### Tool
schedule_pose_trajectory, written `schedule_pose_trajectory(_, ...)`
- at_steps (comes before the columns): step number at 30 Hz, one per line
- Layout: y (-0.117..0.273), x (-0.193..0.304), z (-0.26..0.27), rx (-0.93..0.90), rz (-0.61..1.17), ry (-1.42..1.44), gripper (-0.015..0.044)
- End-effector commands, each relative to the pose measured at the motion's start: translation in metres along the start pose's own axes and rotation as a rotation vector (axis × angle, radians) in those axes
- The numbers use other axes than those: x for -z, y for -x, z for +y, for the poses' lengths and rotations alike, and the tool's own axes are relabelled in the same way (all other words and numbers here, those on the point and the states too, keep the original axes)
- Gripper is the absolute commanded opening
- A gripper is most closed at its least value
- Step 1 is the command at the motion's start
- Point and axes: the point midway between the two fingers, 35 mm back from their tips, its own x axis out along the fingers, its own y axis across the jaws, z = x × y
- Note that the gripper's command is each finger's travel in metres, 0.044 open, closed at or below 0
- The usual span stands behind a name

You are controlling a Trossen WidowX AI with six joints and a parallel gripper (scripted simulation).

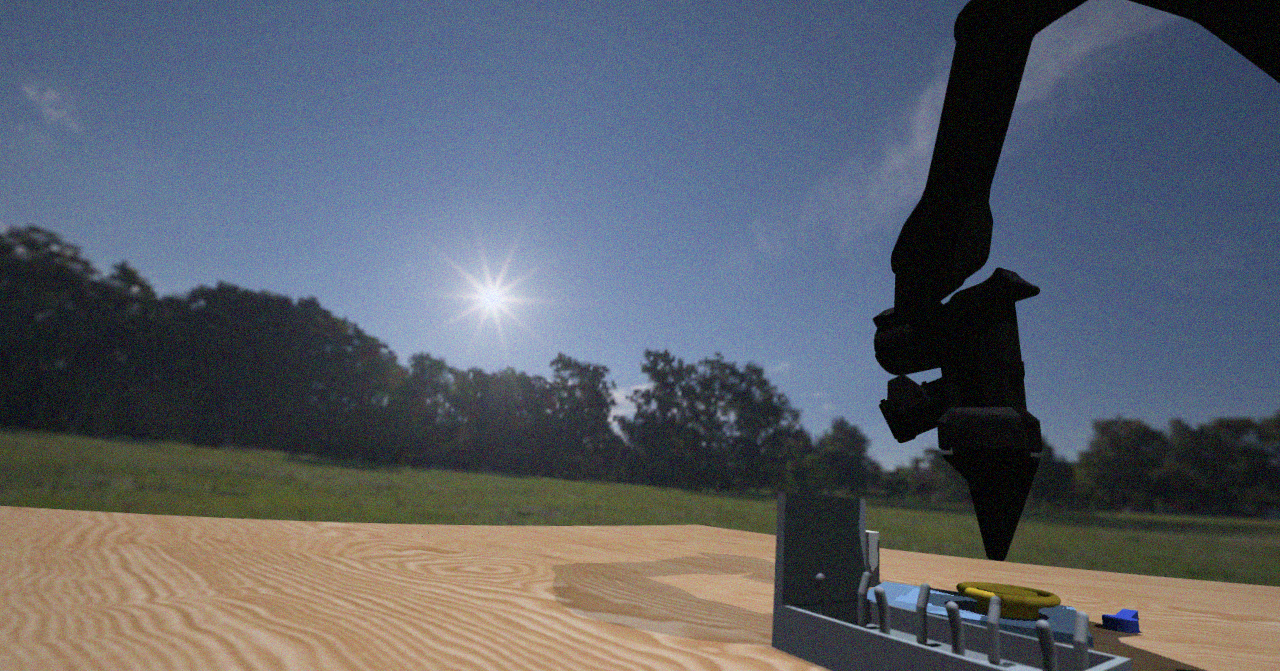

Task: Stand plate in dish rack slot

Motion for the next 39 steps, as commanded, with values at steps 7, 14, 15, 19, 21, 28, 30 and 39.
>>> schedule_pose_trajectory(7, -0.020, 0.003, 0.002, -0.009, 0.007, -0.006, 0.0400)
schedule_pose_trajectory(14, -0.031, 0.005, 0.002, -0.010, 0.007, -0.006, 0.0400)
schedule_pose_trajectory(15, -0.033, 0.005, 0.002, -0.010, 0.007, -0.006, 0.0400)
schedule_pose_trajectory(19, -0.038, 0.006, 0.003, -0.011, 0.007, -0.006, 0.0400)
schedule_pose_trajectory(21, -0.038, 0.006, 0.003, -0.011, 0.007, -0.006, 0.0393)
schedule_pose_trajectory(28, -0.038, 0.006, 0.003, -0.011, 0.007, -0.006, 0.0374)
schedule_pose_trajectory(30, -0.038, 0.006, 0.003, -0.011, 0.007, -0.006, 0.0361)
schedule_pose_trajectory(39, -0.038, 0.006, 0.003, -0.011, 0.007, -0.006, 0.0301)
